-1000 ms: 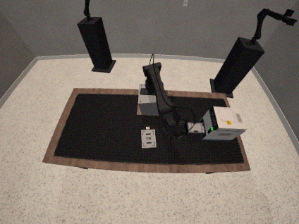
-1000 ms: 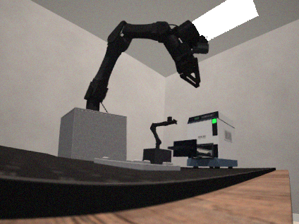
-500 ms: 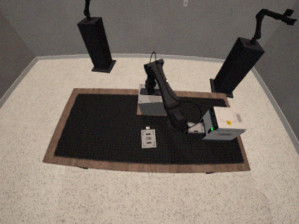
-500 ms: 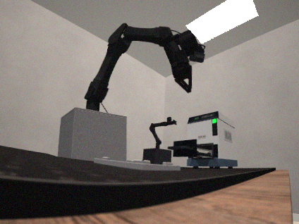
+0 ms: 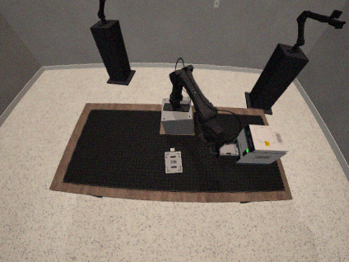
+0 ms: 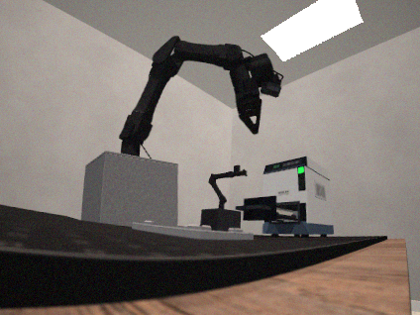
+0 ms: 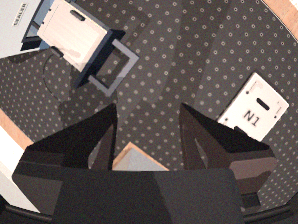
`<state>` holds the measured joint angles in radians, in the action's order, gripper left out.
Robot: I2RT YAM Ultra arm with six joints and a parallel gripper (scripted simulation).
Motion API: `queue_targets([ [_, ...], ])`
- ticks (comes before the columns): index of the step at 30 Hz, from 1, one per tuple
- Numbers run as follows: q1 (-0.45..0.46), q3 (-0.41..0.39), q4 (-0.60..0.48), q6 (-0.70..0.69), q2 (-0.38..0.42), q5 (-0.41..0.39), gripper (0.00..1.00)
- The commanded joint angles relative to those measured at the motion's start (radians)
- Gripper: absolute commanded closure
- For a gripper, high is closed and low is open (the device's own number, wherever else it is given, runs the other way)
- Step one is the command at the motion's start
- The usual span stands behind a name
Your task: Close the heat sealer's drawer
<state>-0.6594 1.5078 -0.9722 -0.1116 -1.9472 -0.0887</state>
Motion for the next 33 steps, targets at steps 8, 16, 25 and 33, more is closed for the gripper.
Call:
queue_targets([
  [8, -0.078, -0.019, -0.093, 0.050, 0.072, 0.038, 0.55],
  [16, -0.149, -0.030, -0.174, 0.082, 0.102, 0.068, 0.55],
  [25, -0.213, -0.028, -0.258, 0.107, 0.122, 0.097, 0.55],
  [33, -0.212, 0.000, -0.237, 0.119, 0.141, 0.096, 0.55],
])
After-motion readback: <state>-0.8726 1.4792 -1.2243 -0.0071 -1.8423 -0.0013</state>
